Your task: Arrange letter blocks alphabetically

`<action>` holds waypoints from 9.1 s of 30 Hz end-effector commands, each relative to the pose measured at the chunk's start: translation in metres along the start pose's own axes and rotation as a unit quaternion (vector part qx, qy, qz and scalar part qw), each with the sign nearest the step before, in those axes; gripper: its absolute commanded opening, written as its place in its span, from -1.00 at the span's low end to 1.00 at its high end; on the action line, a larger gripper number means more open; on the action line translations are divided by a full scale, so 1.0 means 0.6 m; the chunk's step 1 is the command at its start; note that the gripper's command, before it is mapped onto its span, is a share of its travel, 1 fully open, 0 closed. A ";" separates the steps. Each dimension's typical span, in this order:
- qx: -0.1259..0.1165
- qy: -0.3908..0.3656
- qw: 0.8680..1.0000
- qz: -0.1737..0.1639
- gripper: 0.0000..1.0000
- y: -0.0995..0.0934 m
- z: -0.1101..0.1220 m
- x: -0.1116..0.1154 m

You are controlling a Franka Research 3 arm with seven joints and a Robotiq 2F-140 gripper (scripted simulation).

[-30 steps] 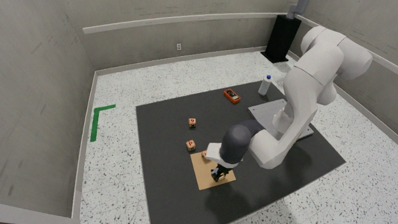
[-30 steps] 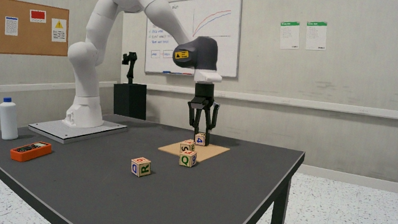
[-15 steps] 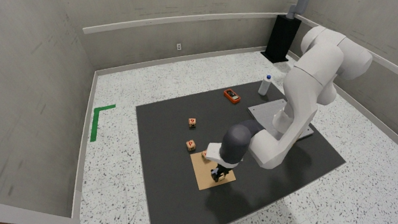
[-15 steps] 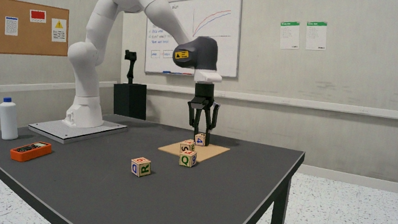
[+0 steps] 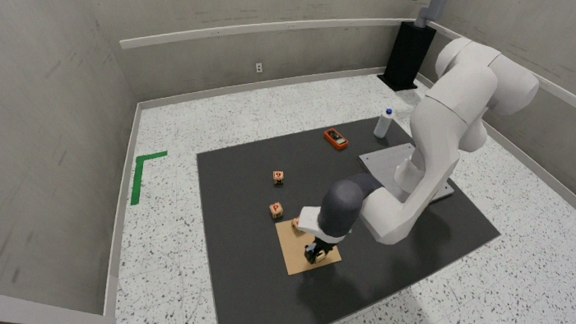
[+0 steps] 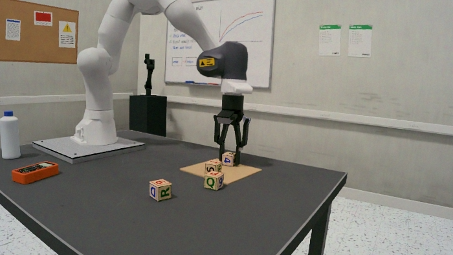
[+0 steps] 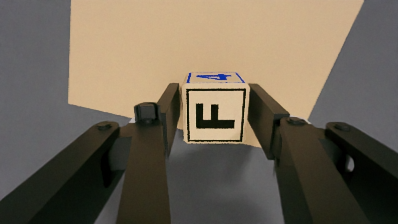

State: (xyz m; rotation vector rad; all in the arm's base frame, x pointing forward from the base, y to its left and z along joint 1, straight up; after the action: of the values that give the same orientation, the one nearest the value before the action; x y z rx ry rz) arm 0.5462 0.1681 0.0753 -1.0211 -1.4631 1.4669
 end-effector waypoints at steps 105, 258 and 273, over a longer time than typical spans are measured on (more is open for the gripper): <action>0.004 0.408 0.913 -0.004 1.00 -0.149 -0.023 -0.201; 0.000 0.723 0.691 -0.001 -0.14 -0.072 -0.011 -0.394; 0.000 0.723 0.691 -0.001 -0.14 -0.072 -0.011 -0.394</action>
State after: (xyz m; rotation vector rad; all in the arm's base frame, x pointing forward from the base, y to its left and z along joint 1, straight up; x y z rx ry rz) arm 0.6342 -0.0513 0.1206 -1.5580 -0.2379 0.2396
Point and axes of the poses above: the point where the finger pads meet when closed, its own y axis out along the fingers, its own z axis across the jaws, x = y × z, the point moved 6 cm from there along -y, back along the fingers, and after that the axes turned 10 degrees about -y, right-handed, at the moved point
